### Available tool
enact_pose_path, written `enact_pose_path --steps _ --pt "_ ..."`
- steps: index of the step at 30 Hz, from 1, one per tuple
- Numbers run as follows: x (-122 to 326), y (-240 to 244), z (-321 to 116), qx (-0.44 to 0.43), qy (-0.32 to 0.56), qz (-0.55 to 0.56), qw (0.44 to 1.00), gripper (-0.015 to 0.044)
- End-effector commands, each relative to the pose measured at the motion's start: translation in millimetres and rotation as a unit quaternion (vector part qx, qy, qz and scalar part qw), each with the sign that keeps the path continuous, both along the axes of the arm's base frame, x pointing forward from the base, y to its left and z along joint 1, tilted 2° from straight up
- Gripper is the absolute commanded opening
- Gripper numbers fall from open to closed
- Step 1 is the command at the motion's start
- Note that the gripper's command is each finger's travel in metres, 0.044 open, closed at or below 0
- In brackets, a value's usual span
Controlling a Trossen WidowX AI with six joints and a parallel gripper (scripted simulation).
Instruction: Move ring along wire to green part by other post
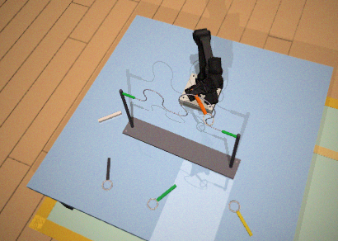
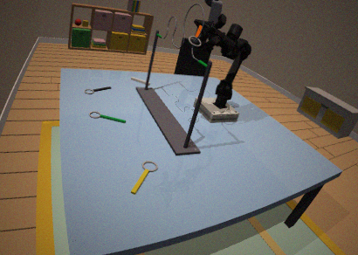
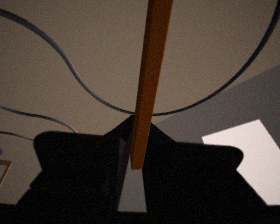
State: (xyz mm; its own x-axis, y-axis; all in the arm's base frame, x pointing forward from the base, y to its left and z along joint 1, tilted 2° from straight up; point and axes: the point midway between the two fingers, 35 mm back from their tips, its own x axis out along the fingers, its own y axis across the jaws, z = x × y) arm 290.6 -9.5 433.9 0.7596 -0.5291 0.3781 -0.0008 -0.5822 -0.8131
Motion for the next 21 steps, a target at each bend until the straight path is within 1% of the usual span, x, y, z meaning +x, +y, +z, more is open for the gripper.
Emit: enact_pose_path --steps 1,7,21 --pt "-5 -7 -6 0.028 -0.012 0.001 1.000 -0.0150" --pt "-6 -14 -20 0.074 -0.022 0.002 0.997 -0.0150" --pt "-7 -25 -66 0.221 -0.056 0.006 0.974 -0.0150"
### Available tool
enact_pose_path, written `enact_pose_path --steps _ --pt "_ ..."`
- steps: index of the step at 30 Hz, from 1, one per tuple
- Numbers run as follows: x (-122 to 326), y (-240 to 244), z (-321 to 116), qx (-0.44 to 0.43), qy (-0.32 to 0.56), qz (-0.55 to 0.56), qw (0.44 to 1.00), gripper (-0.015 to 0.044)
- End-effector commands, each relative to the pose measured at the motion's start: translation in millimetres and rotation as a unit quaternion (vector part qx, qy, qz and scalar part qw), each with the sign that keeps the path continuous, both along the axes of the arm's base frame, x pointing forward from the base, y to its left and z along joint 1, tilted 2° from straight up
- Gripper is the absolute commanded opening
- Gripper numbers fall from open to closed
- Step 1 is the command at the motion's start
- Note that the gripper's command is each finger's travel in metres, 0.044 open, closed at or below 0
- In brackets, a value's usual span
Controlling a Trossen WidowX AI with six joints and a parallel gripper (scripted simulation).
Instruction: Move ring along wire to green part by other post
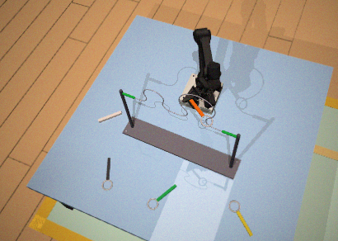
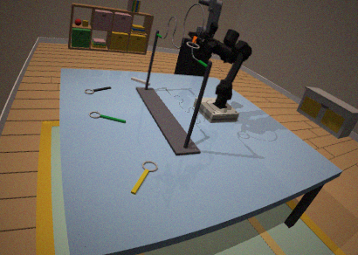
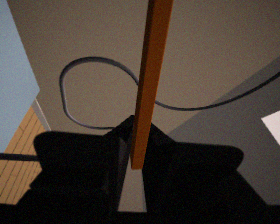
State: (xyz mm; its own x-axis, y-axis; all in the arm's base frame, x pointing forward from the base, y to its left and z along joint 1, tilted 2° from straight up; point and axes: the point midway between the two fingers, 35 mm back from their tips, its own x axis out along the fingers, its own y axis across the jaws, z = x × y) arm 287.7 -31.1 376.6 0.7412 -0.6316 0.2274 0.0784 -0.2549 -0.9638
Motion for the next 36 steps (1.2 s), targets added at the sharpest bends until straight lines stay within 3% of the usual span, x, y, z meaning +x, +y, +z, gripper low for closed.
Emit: enact_pose_path --steps 1,23,36 --pt "-4 -4 -12 0.052 -0.018 -0.001 0.998 -0.0150" --pt "6 10 -93 0.312 -0.080 0.020 0.946 -0.0150" --pt "16 21 -119 0.395 -0.106 0.049 0.911 -0.0150"
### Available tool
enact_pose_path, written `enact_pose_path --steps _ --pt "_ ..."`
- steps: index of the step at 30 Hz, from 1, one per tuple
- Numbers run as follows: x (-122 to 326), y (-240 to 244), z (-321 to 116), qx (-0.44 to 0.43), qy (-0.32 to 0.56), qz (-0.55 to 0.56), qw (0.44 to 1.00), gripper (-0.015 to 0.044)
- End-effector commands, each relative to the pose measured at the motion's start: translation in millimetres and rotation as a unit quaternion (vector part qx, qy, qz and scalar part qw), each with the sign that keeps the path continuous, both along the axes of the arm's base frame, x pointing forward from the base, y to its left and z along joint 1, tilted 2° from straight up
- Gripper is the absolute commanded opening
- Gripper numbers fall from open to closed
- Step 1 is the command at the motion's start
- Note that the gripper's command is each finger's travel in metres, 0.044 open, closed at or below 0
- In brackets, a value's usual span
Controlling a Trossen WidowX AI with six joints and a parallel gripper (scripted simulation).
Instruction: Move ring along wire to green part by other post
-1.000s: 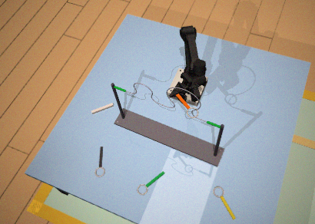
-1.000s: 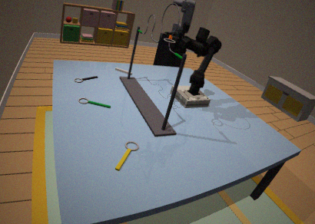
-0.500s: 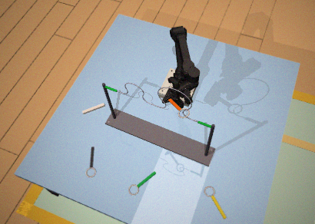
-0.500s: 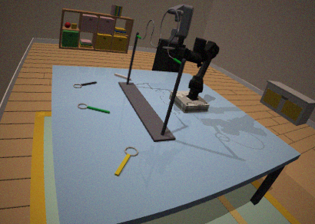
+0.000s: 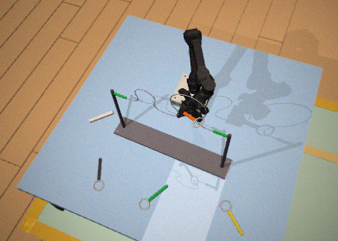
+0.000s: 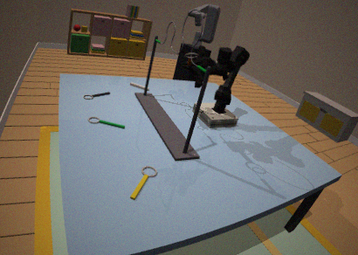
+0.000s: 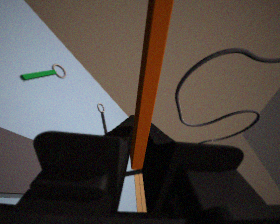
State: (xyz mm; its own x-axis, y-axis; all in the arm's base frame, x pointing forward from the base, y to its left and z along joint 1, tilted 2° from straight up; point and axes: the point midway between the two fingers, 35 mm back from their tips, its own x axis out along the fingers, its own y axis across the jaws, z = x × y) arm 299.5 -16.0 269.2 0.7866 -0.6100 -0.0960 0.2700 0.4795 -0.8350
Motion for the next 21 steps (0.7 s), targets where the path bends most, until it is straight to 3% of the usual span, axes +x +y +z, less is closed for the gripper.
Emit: enact_pose_path --steps 1,21 --pt "4 7 -13 0.035 -0.005 0.007 0.999 -0.0150" --pt "16 51 -51 0.219 -0.048 0.014 0.974 -0.0150"
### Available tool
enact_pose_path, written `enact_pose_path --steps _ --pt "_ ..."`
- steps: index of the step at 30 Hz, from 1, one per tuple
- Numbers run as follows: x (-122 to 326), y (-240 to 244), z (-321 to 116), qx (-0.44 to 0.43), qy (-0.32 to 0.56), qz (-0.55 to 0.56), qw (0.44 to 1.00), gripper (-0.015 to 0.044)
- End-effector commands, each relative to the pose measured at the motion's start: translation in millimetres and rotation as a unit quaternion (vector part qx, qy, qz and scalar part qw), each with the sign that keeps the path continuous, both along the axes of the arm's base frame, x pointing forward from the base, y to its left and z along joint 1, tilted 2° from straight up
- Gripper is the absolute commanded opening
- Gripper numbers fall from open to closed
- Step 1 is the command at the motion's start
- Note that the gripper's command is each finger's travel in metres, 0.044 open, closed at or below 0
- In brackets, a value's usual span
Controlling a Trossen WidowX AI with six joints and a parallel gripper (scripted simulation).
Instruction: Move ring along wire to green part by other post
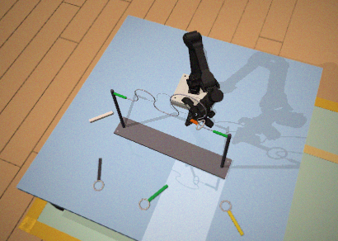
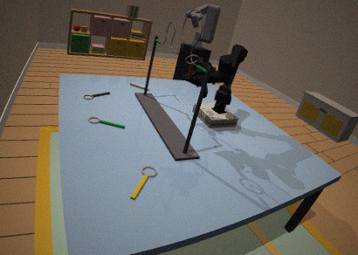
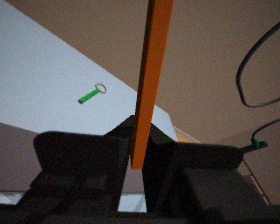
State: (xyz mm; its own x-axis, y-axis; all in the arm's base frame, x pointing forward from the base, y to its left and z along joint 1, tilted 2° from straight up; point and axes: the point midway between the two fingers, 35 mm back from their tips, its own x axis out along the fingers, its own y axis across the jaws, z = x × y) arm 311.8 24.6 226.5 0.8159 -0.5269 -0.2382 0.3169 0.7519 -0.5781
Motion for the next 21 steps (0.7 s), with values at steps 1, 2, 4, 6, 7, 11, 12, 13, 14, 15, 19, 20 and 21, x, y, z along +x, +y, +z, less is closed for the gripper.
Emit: enact_pose_path --steps 1,2,4,6,7,11,12,13,14,15,19,20,21 --pt "4 13 -9 0.044 -0.007 0.002 0.999 -0.0150" --pt "5 15 -11 0.053 -0.009 0.003 0.999 -0.0150" --pt "6 21 -13 0.073 -0.013 0.003 0.997 -0.0150" --pt "8 26 -16 0.091 -0.018 0.004 0.996 -0.0150" --pt "8 29 -17 0.099 -0.019 0.004 0.995 -0.0150" --pt "11 39 -20 0.134 -0.027 0.005 0.991 -0.0150" --pt "12 43 -22 0.145 -0.030 0.006 0.989 -0.0150" --pt "12 46 -22 0.155 -0.032 0.006 0.987 -0.0150" --pt "13 49 -23 0.163 -0.034 0.006 0.986 -0.0150" --pt "14 51 -24 0.171 -0.036 0.007 0.985 -0.0150" --pt "16 63 -26 0.204 -0.044 0.008 0.978 -0.0150" --pt "17 65 -26 0.211 -0.045 0.008 0.976 -0.0150" --pt "17 68 -26 0.218 -0.047 0.009 0.975 -0.0150"
